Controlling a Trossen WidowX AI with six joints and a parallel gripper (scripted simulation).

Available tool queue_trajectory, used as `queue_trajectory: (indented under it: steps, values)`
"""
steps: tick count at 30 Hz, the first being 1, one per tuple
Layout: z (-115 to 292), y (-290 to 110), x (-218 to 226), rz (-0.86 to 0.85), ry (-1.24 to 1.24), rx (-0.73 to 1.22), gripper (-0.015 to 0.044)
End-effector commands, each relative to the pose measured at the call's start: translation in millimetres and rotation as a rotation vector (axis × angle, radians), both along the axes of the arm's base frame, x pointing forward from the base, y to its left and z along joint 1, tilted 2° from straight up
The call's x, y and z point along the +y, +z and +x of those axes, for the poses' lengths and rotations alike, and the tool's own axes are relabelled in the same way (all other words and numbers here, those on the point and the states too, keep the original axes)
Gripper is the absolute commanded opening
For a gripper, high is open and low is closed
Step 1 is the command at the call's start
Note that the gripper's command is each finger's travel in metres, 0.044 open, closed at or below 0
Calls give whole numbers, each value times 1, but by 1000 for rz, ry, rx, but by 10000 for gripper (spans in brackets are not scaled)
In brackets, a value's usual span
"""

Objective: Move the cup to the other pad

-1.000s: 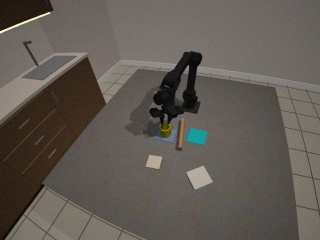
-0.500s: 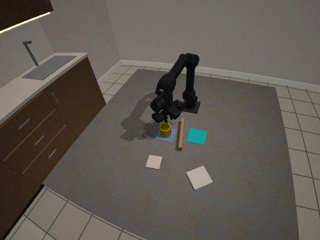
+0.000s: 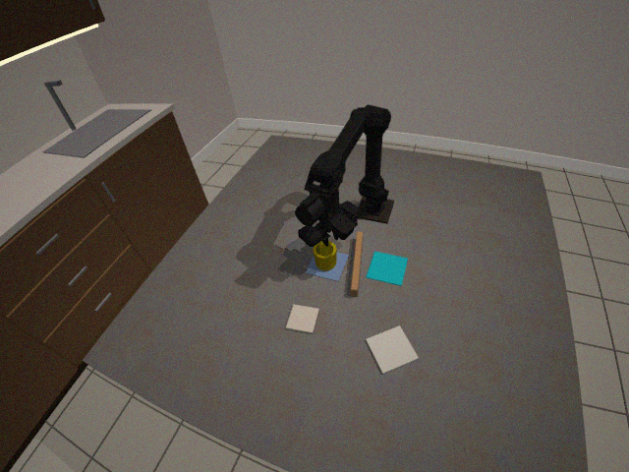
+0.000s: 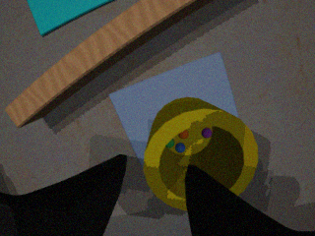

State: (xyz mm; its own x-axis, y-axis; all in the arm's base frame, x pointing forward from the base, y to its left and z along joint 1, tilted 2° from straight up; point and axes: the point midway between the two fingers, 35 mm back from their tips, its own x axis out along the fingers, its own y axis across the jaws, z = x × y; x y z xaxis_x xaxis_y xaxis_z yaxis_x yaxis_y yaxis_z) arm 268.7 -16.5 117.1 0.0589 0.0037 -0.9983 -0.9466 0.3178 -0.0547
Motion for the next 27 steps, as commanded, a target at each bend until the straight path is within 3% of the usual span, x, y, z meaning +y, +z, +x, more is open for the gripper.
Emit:
queue_trajectory:
  steps: [1,27]
  values:
    - [0,-9,1,5,5,4,167]
    - [0,-46,1,5,5,5,167]
